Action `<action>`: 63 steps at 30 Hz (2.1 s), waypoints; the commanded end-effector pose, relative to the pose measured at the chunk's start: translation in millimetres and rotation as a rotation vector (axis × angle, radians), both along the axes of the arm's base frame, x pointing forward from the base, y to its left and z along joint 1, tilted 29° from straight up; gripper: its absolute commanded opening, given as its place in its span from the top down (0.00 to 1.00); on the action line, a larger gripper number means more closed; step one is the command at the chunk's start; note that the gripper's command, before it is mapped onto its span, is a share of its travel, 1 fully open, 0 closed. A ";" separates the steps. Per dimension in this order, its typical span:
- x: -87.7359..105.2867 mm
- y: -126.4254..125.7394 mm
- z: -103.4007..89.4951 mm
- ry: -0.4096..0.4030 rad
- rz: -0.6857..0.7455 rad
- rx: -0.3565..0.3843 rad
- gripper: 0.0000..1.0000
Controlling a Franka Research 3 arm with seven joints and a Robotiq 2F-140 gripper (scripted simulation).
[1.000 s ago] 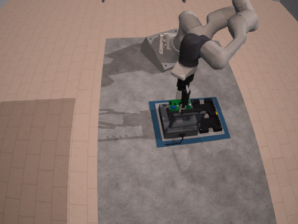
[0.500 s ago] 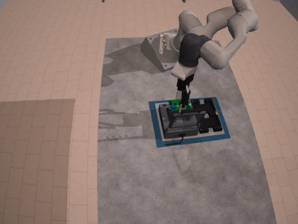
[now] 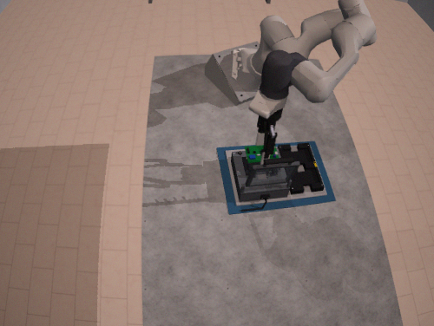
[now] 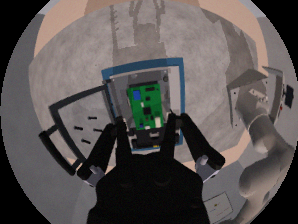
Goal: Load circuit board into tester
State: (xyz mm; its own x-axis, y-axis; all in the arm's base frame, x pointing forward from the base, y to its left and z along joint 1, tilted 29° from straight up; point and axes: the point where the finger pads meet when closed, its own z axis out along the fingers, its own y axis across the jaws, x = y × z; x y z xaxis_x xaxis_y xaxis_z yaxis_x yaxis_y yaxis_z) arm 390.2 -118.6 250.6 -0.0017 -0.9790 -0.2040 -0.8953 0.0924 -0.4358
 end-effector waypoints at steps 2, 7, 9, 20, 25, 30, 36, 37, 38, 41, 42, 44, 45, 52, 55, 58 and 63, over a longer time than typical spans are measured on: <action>2.5 -0.3 -3.3 -0.005 0.003 -0.004 0.54; 6.5 1.4 -11.2 -0.005 0.003 -0.004 0.54; 8.2 2.1 -14.6 -0.005 0.003 -0.004 0.54; 15.2 4.9 -28.3 -0.005 0.003 -0.004 0.54; 17.6 5.9 -33.0 -0.005 0.003 -0.004 0.54; 18.8 6.4 -35.3 -0.005 0.003 -0.004 0.54; 19.0 6.5 -35.7 -0.005 0.003 -0.004 0.54; 19.0 6.5 -35.7 -0.005 0.003 -0.004 0.54; 19.0 6.5 -35.7 -0.005 0.003 -0.004 0.54; 19.0 6.5 -35.7 -0.005 0.003 -0.004 0.54; 19.0 6.5 -35.7 -0.005 0.003 -0.004 0.54; 19.0 6.5 -35.7 -0.005 0.003 -0.004 0.54; 19.0 6.5 -35.7 -0.005 0.003 -0.004 0.54; 19.0 6.5 -35.7 -0.005 0.003 -0.004 0.54; 19.0 6.5 -35.7 -0.005 0.003 -0.004 0.54; 19.0 6.5 -35.7 -0.005 0.003 -0.004 0.54; 19.0 6.5 -35.7 -0.005 0.003 -0.004 0.54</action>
State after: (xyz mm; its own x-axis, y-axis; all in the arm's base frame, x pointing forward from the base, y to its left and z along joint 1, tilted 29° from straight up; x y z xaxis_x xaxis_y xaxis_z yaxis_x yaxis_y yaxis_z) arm 408.8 -112.6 215.8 -0.0020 -0.9796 -0.2007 -0.8943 0.0916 -0.4381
